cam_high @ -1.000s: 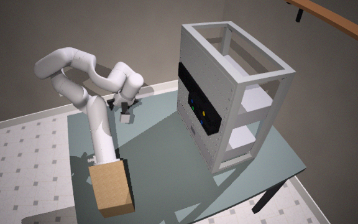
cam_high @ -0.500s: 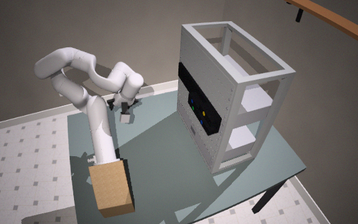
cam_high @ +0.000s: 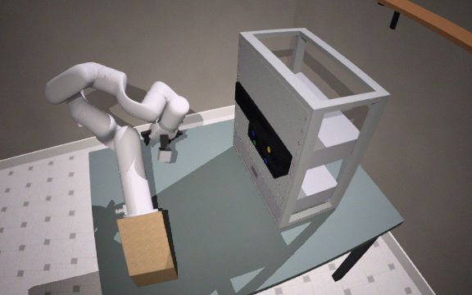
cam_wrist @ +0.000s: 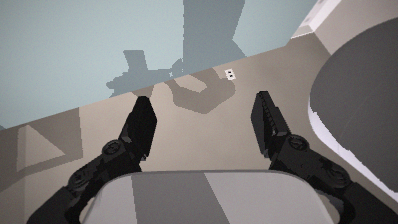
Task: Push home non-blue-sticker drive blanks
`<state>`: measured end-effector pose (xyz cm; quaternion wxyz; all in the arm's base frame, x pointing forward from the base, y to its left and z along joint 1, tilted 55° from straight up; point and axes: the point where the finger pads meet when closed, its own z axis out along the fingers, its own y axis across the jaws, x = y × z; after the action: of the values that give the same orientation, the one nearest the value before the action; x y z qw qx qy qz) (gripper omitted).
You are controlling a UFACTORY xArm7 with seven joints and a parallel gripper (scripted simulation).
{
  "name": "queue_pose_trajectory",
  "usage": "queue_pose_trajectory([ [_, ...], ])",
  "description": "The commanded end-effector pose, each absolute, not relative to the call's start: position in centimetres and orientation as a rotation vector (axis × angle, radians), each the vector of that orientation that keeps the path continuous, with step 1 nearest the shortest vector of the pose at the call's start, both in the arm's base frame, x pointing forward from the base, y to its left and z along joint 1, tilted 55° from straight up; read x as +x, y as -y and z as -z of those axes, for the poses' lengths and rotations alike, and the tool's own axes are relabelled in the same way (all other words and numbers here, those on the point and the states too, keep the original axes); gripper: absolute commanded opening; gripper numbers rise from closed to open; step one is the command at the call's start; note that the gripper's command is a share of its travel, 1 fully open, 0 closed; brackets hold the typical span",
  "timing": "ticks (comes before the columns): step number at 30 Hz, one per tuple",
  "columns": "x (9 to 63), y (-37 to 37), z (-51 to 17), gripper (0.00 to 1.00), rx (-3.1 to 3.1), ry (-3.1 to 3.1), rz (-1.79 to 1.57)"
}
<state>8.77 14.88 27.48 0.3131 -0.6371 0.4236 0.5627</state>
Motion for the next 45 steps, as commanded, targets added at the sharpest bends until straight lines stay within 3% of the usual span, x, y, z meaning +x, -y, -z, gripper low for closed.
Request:
queue_pose_trajectory([
  [1,8.85,-14.83,-27.53,1.00,-1.680,-1.117,-1.481],
  [45,9.85,-14.78,-27.41,1.00,-1.594,-1.214,-1.511],
])
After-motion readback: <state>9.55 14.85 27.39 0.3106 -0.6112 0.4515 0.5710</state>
